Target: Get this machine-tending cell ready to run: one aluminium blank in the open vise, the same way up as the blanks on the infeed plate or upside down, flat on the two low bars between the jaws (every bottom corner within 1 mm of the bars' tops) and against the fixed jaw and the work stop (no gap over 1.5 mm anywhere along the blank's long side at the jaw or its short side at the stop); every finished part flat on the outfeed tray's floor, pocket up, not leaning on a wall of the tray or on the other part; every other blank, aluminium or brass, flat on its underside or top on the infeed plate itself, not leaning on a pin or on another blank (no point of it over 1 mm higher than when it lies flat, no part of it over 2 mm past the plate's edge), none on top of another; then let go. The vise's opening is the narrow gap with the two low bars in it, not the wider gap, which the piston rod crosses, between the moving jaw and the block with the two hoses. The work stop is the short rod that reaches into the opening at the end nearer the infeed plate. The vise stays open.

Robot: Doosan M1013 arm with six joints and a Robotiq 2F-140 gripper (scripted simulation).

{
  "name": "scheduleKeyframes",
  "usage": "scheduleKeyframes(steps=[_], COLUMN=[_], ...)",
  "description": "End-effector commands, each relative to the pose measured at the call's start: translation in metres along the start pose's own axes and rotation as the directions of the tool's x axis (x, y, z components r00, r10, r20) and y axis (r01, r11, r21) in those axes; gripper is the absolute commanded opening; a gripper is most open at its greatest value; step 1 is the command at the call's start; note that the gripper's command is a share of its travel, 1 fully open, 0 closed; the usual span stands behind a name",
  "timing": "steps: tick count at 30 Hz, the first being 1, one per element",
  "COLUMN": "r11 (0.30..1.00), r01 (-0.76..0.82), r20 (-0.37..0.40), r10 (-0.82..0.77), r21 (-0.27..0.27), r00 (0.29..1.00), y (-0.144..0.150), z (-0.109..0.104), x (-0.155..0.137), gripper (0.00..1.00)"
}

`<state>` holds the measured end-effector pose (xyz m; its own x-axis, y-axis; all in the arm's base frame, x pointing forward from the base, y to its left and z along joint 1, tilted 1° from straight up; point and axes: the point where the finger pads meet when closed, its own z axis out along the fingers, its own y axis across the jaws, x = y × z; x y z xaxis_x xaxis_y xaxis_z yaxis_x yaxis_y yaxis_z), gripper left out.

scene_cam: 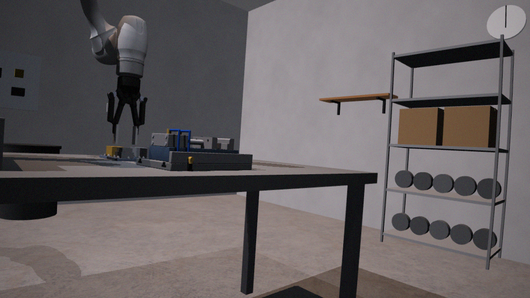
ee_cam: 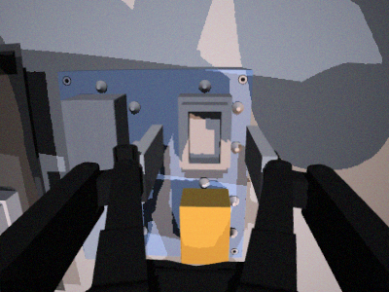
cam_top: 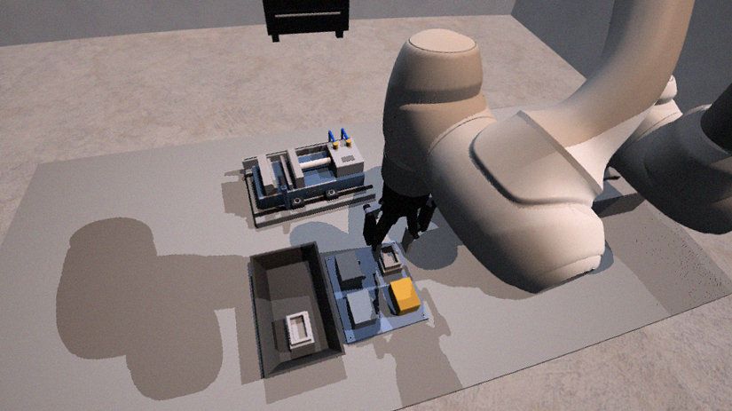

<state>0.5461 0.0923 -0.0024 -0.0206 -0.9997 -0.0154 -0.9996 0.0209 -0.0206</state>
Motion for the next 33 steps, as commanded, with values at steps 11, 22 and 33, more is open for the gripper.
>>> scheduleKeyframes(steps=[11, 22, 33], r11=[1.000, 1.000, 1.000], r01=[0.000, 0.000, 0.000], r20=[0.000, 0.000, 0.000], r10=[0.000, 0.000, 0.000], r21=[-0.001, -0.001, -0.001], r00=[1.000, 1.000, 1.000], y=[-0.0001, -0.0001, -0.0001], z=[0.0059, 0.0059, 0.0059], x=[-0.0002, -0.0002, -0.0002], gripper=[0.40, 0.40, 0.40])
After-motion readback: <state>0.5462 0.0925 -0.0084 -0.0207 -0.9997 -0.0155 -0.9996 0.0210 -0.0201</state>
